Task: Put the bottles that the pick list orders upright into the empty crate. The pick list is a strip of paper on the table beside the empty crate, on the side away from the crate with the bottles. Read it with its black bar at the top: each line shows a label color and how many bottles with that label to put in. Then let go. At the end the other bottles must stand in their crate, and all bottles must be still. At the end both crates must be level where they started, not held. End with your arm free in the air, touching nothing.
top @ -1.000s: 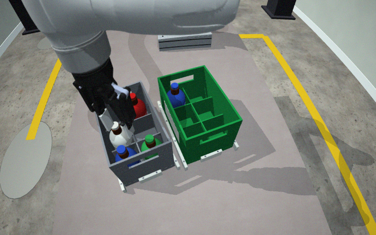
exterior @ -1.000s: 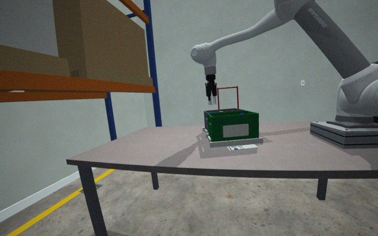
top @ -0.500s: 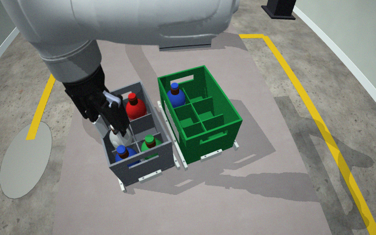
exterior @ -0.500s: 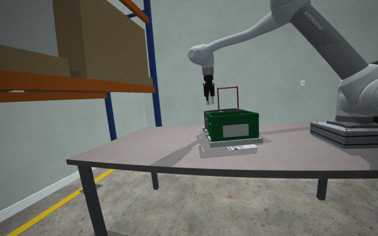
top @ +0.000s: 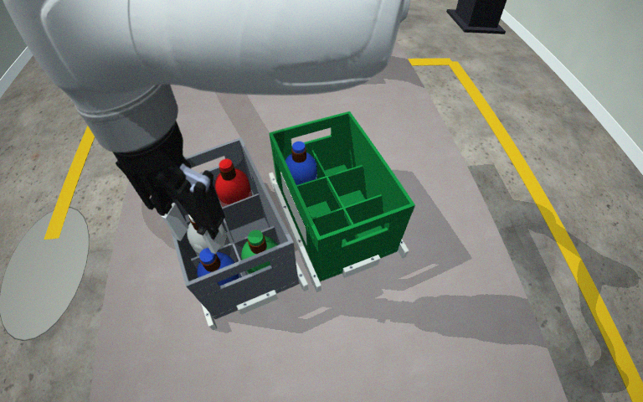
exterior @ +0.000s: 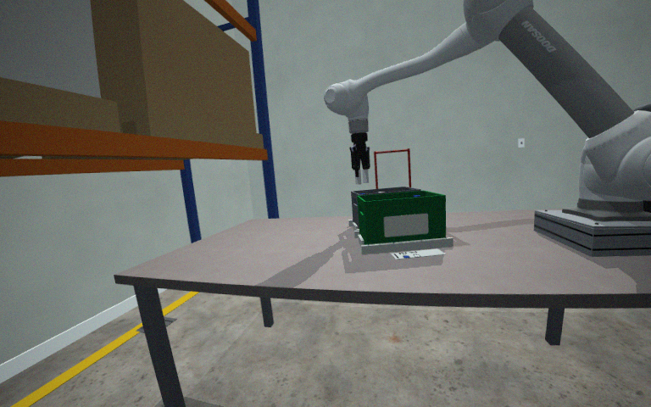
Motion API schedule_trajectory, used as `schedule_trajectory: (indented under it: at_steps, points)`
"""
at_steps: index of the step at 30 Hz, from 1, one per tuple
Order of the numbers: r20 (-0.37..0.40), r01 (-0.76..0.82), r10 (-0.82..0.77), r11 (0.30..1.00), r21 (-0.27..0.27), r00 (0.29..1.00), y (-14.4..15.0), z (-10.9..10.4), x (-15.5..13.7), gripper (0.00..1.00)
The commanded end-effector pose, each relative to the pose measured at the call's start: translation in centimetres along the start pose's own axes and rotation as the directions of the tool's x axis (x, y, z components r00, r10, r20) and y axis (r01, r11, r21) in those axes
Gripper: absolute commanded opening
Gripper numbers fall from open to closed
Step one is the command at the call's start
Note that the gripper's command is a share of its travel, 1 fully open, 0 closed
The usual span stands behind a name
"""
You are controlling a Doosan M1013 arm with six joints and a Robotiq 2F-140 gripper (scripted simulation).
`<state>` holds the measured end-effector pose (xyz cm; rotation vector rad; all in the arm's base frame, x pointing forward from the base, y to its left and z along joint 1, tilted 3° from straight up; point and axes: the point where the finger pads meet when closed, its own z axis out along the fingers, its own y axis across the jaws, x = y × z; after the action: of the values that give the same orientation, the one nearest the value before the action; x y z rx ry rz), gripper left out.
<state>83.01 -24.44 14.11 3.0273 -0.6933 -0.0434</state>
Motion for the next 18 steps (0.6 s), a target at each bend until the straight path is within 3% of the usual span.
schedule_trajectory:
  at_steps: [1,18]
  points:
    - [0.000,0.000,0.000,1.000,0.000,1.000,0.0,0.5,0.0,0.38]
    - [0.000,0.000,0.000,1.000,0.000,1.000,0.0,2.5,0.0,0.38]
